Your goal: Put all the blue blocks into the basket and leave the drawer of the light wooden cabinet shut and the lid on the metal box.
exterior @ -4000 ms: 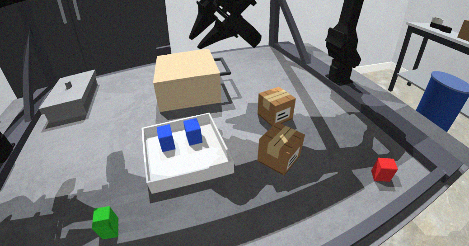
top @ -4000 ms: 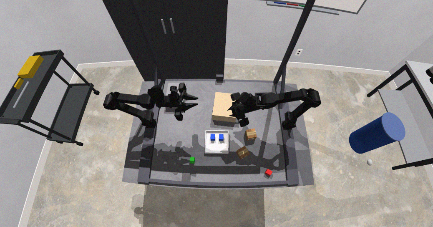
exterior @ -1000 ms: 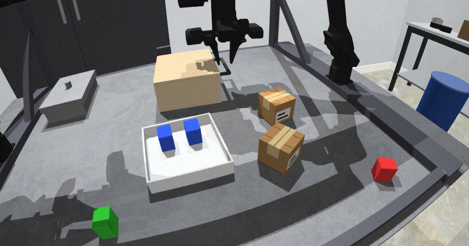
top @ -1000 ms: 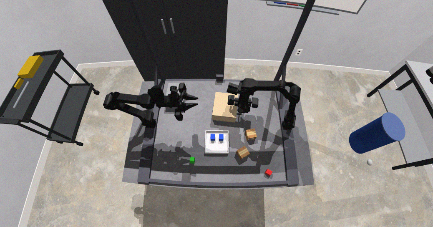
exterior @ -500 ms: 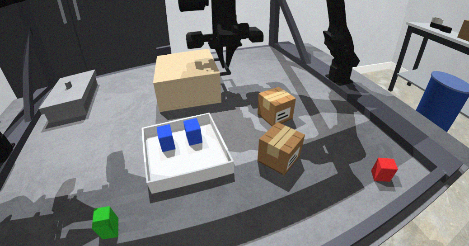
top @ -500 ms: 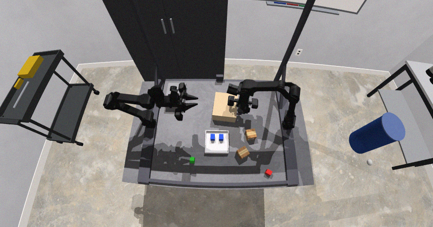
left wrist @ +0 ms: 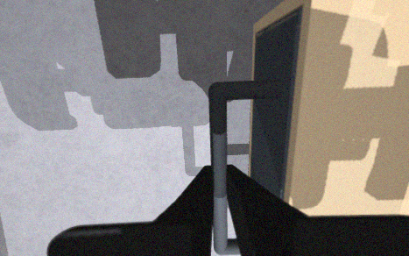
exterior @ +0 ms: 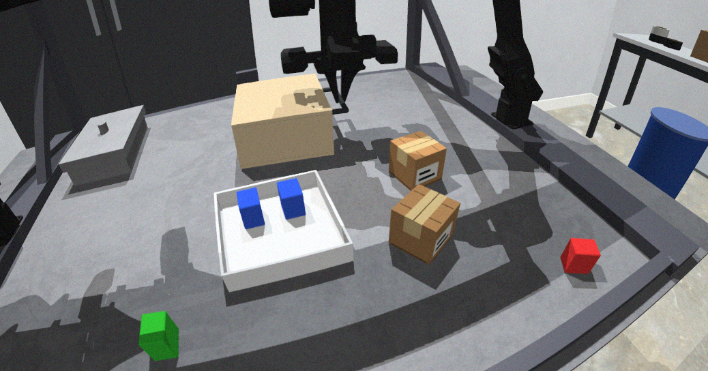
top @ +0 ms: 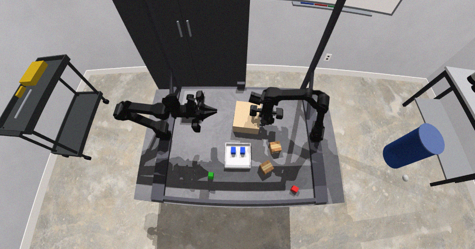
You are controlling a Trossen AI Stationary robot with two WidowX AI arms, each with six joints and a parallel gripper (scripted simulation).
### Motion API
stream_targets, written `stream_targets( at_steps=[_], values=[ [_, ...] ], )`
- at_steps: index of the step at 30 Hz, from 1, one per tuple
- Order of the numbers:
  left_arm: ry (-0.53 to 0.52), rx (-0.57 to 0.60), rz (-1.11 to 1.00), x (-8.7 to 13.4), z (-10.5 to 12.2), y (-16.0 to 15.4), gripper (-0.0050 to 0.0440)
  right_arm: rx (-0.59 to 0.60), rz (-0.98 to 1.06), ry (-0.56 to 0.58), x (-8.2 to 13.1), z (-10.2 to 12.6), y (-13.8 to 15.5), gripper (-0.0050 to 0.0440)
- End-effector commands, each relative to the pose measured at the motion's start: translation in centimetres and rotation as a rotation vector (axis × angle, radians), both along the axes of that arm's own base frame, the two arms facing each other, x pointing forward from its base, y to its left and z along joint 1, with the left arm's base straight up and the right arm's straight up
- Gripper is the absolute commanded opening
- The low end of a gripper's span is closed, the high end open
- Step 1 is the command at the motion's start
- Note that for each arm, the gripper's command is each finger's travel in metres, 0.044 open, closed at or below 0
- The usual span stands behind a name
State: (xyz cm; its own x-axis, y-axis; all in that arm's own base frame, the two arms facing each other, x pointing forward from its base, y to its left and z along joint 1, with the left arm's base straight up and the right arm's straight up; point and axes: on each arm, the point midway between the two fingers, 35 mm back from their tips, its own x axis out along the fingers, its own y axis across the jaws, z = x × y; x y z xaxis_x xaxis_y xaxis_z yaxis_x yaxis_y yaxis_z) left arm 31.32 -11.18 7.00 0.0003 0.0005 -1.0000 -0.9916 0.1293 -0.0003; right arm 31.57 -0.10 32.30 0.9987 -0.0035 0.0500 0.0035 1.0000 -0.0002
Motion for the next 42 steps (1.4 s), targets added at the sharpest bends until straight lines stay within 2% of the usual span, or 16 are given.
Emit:
stream_targets(
  at_steps=[1,6,11,16,18,27,33,38,42],
  values=[
    [-0.043,-0.015,-0.005,0.7,1.0,-0.3,-0.0013,-0.002,-0.002,-0.044,-0.5,1.7,-0.1,0.0000],
    [-0.043,-0.015,-0.005,0.7,1.0,-0.3,-0.0050,-0.002,-0.002,-0.044,-0.5,1.7,-0.1,0.0000],
    [-0.043,-0.015,-0.005,0.7,1.0,-0.3,-0.0050,-0.002,-0.002,-0.044,-0.5,1.7,-0.1,0.0000],
    [-0.043,-0.015,-0.005,0.7,1.0,-0.3,-0.0050,-0.171,0.013,0.036,1.3,1.2,0.8,-0.0001],
    [-0.043,-0.015,-0.005,0.7,1.0,-0.3,-0.0050,-0.171,0.013,0.036,1.3,1.2,0.8,-0.0001],
    [-0.043,-0.015,-0.005,0.7,1.0,-0.3,-0.0050,-0.537,0.057,0.184,3.9,-0.4,1.9,-0.0005],
    [-0.043,-0.015,-0.005,0.7,1.0,-0.3,-0.0050,-0.767,0.121,0.264,5.4,-1.6,2.9,-0.0050],
    [-0.043,-0.015,-0.005,0.7,1.0,-0.3,-0.0050,-0.815,0.138,0.282,5.7,-1.9,3.2,-0.0050],
    [-0.043,-0.015,-0.005,0.7,1.0,-0.3,-0.0050,-0.989,0.203,0.327,6.8,-2.7,4.0,-0.0050]
  ],
)
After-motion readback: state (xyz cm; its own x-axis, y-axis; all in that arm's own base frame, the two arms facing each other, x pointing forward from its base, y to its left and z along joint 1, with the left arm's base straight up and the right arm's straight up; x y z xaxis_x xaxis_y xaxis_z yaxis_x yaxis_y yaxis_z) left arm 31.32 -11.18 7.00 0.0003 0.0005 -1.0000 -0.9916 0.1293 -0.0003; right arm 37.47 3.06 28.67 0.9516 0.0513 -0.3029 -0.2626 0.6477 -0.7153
